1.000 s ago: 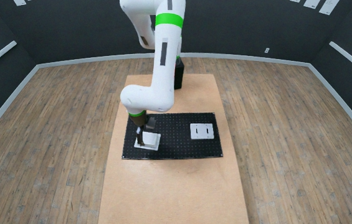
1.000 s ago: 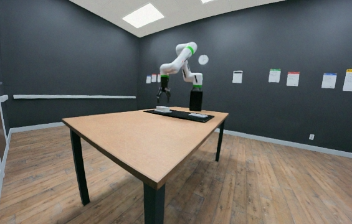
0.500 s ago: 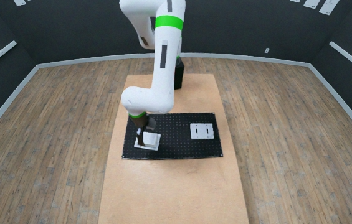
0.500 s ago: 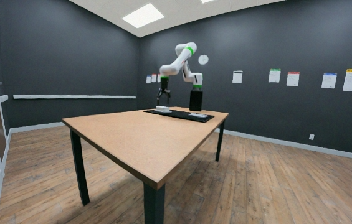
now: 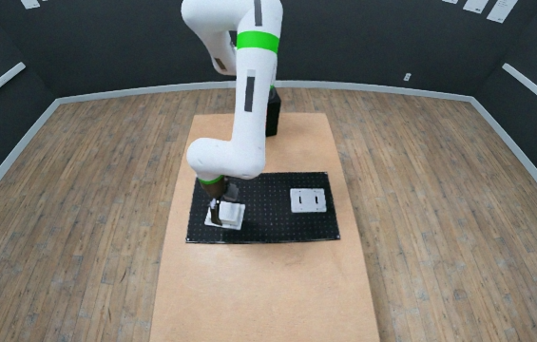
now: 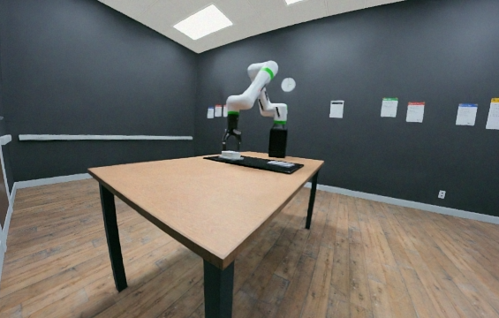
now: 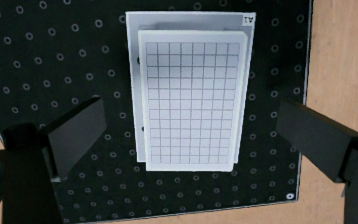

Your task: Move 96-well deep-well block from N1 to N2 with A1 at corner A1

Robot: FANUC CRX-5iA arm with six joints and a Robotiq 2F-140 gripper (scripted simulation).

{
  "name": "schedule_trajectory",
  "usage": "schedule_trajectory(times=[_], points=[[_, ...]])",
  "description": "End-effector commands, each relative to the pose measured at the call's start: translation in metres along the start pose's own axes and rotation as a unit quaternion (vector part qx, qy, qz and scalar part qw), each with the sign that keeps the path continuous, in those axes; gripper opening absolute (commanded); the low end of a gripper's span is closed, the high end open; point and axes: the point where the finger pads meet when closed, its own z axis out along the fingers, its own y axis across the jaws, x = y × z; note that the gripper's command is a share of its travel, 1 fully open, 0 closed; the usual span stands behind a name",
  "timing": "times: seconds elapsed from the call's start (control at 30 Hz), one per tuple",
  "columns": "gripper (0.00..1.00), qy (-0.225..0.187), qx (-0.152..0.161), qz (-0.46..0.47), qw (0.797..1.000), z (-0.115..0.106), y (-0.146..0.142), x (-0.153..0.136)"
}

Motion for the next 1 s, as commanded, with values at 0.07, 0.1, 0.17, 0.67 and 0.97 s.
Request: schedule_trajectory(times=[0.07,0.1,0.17,0.67,0.97], points=[[1.0,0.0,-0.001,0.0,1.0,0.006,0.001,0.0],[1.0,0.0,-0.001,0.0,1.0,0.008,0.001,0.0],[1.0,0.0,-0.001,0.0,1.0,0.011,0.001,0.0],[1.0,0.0,-0.001,0.0,1.0,0.033,0.001,0.0],[1.0,0.0,-0.001,0.0,1.0,0.034,0.001,0.0]])
